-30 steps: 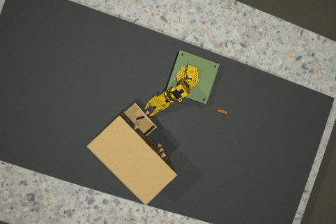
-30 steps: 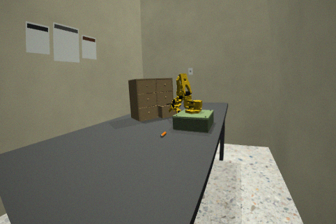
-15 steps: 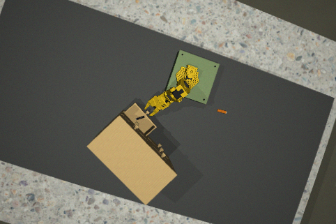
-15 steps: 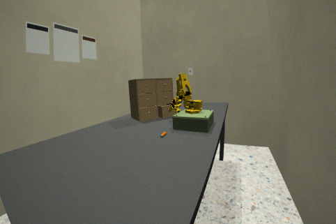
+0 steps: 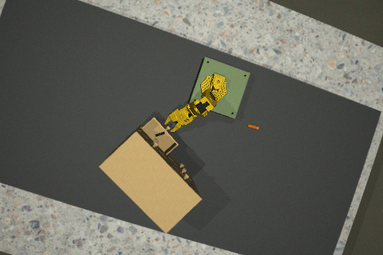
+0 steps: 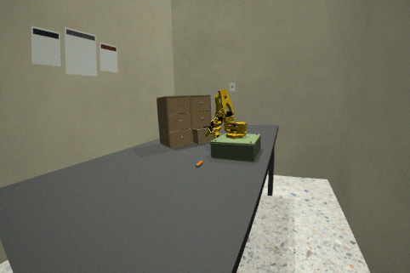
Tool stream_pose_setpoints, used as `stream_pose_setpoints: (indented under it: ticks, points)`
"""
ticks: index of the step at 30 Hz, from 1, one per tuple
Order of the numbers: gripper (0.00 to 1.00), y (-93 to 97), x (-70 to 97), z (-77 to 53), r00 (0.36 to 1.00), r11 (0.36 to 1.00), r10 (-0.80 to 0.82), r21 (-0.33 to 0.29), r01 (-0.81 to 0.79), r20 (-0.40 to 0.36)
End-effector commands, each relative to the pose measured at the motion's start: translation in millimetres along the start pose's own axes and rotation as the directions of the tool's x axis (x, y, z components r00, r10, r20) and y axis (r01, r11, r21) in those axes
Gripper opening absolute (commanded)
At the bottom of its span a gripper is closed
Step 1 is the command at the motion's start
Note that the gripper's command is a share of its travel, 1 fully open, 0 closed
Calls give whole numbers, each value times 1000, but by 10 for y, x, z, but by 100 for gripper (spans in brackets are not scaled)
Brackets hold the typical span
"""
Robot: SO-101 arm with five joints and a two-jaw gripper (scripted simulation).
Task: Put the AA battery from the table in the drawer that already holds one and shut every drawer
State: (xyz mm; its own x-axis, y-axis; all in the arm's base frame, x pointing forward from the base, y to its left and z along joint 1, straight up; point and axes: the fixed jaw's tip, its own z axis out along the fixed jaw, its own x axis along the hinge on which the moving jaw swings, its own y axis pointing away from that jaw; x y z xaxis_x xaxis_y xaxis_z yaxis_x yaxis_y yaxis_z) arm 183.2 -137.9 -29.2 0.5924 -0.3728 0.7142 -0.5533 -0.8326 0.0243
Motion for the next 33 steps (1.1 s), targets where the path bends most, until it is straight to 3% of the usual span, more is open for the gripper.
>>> stream_pose_setpoints:
  ticks: [1,10,33]
  points:
    - [21,-21,7,11,1000,1000,0,7,0,-6]
    - [21,-21,7,11,1000,1000,0,7,0,-6]
    - [6,-21,7,11,1000,1000,0,7,0,-6]
